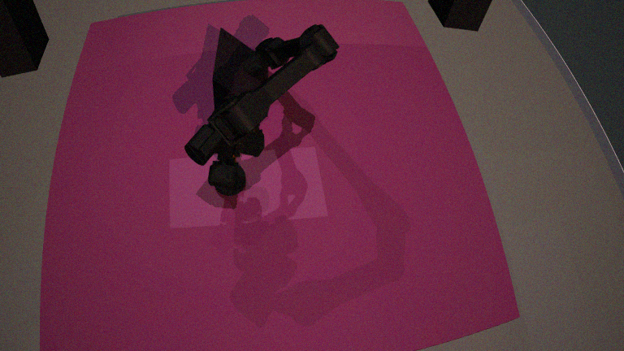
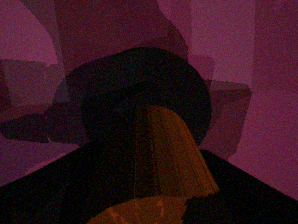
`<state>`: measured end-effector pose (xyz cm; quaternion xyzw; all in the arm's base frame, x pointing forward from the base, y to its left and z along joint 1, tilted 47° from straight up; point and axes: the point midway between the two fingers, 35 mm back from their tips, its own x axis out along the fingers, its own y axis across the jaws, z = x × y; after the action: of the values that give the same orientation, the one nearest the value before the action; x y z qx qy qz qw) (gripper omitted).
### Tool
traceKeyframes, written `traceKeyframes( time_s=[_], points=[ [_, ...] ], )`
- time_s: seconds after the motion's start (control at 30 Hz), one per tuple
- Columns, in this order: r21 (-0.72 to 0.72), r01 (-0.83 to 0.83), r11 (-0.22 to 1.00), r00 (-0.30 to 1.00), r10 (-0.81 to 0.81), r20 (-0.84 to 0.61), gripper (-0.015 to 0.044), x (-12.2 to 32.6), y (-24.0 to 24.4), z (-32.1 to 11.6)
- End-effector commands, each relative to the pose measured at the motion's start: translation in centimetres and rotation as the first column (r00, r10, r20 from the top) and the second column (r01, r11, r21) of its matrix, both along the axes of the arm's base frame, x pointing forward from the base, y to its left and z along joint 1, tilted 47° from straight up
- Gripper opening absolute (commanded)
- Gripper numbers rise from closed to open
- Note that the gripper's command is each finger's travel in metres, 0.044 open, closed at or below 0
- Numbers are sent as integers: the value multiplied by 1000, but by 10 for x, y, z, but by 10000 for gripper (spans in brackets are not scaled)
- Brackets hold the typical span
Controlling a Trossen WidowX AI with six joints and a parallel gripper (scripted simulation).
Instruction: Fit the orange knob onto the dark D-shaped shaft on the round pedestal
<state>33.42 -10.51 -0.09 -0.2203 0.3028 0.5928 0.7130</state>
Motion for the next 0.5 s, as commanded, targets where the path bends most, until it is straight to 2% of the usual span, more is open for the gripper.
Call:
traceKeyframes(
  time_s=[0.0, 0.13, 0.3, 0.47],
  points=[
    [0, -2, 1000, 1000, 2, 2, 0, 0, -2, 3],
    [-3, -20, 1000, 1000, 20, 21, 0, 0, -3, 4],
    [-33, -137, 990, 980, 141, 142, 0, 0, -2, 2],
    [-35, -144, 989, 978, 148, 149, 0, -1, -1, 0]
  ],
)
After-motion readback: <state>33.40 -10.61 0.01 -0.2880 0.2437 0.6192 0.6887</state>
